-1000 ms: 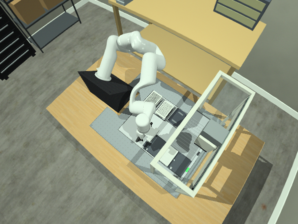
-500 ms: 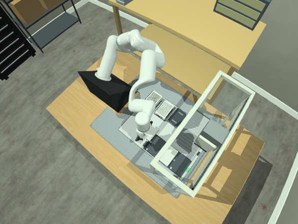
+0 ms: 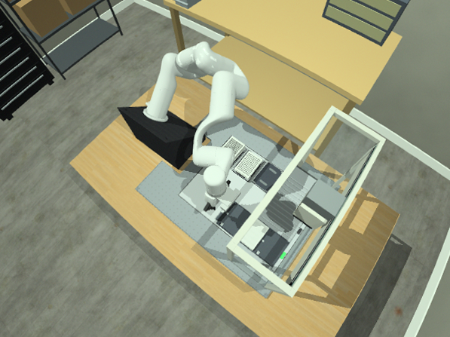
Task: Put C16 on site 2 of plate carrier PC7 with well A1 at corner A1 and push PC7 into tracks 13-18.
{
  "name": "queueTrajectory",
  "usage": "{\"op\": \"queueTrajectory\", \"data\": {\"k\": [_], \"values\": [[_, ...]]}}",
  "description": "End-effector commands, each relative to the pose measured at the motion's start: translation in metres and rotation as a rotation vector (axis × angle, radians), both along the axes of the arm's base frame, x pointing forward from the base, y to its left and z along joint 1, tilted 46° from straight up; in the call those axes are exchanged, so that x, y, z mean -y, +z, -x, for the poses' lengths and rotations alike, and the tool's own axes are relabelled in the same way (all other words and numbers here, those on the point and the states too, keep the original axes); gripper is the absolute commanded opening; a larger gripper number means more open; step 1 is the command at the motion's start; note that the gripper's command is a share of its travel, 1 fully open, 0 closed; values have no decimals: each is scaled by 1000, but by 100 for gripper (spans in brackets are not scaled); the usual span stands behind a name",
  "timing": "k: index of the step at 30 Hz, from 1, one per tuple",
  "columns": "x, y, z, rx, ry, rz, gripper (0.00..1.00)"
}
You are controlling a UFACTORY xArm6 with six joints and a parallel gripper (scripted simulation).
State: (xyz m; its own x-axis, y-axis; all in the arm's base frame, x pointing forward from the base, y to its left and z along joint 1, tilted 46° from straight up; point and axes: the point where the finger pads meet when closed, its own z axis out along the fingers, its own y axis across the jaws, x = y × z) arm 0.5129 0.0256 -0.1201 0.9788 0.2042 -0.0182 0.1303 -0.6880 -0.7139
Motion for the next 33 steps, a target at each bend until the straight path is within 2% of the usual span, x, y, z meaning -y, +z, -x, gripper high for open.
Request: {"op": "queueTrajectory", "data": {"k": [1,33], "values": [[7,7,-3,4,-2,1,82],[36,36,-10,4,-2,2,82]]}}
